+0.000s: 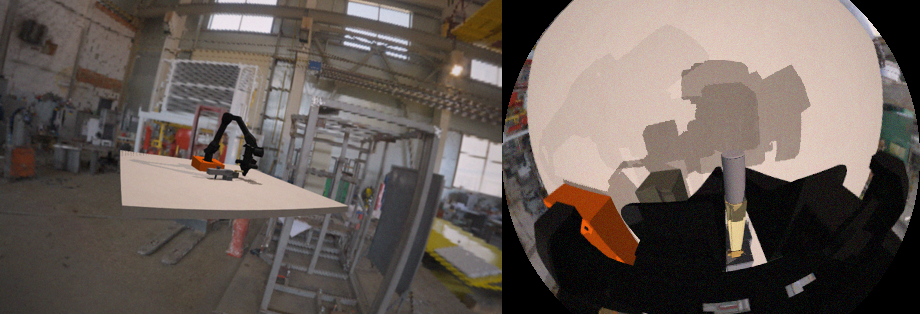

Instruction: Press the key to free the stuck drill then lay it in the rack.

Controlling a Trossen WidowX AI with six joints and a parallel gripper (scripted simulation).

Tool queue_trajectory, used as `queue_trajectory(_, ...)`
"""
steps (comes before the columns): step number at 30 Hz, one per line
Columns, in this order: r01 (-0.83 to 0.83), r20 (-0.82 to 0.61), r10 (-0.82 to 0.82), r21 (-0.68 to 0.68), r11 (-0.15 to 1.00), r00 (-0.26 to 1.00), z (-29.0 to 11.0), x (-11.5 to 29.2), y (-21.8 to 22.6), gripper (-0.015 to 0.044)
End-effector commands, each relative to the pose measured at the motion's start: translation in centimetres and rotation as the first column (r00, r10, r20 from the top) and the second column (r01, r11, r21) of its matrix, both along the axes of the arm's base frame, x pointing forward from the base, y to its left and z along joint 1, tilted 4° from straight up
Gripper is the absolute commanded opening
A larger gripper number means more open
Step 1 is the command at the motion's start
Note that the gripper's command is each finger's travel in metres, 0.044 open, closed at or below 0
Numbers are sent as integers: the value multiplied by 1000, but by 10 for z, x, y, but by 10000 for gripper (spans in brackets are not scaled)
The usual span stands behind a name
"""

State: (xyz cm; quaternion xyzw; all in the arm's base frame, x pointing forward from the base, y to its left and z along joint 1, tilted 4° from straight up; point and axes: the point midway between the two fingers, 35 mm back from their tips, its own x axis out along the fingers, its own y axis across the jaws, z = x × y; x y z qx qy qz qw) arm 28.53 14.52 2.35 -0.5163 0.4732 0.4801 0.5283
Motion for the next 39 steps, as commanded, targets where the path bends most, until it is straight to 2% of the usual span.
queue_trajectory(1, 5, 8, -5, -3, 1000, 1000, 3, 0, -1, 0)
queue_trajectory(39, 5, 8, -5, -3, 1000, 1000, 15, -1, 0, 0)
